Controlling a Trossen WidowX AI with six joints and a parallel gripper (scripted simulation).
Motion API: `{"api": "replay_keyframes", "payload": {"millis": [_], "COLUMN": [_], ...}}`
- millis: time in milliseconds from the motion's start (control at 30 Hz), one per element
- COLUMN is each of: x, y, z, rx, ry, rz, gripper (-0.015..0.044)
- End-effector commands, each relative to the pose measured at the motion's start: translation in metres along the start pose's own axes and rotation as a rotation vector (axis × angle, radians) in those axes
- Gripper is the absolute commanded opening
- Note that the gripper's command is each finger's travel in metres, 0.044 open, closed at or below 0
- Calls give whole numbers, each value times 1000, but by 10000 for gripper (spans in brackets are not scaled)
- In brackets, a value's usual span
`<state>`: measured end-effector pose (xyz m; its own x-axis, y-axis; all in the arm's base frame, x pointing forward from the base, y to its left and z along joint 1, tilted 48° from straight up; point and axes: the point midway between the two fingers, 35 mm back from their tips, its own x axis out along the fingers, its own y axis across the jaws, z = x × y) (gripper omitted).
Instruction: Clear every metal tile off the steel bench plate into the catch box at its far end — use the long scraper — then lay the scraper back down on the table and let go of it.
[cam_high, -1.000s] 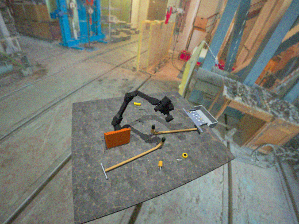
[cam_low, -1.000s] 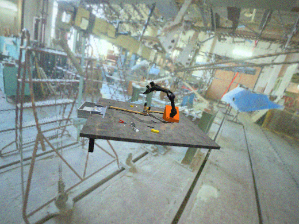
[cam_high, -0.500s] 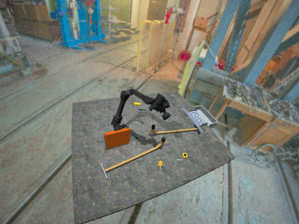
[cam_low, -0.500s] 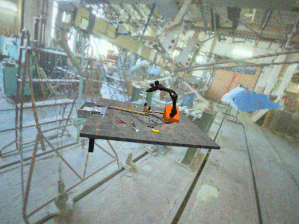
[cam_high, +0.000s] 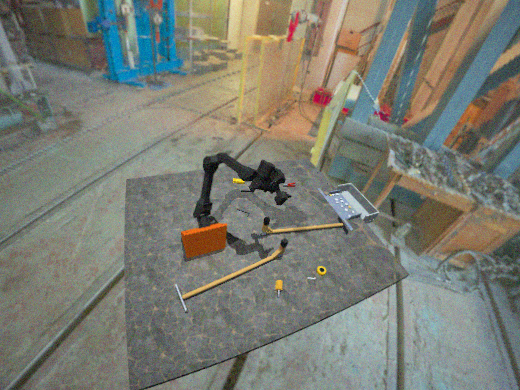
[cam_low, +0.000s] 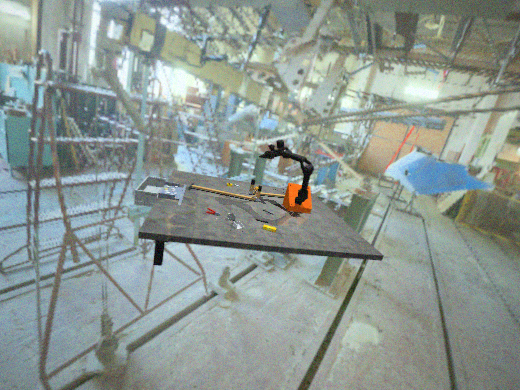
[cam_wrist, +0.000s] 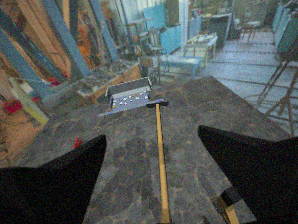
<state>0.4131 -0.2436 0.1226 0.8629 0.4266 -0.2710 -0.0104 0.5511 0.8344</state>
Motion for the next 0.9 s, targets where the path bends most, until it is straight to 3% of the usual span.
{"api": "replay_keyframes", "payload": {"millis": [0, 867], "x": [-15, -95], "y": [6, 32], "z": [0, -18], "rx": [-16, -145], "ry": [-29, -184], "rz": [13, 56], "gripper": [440, 440]}}
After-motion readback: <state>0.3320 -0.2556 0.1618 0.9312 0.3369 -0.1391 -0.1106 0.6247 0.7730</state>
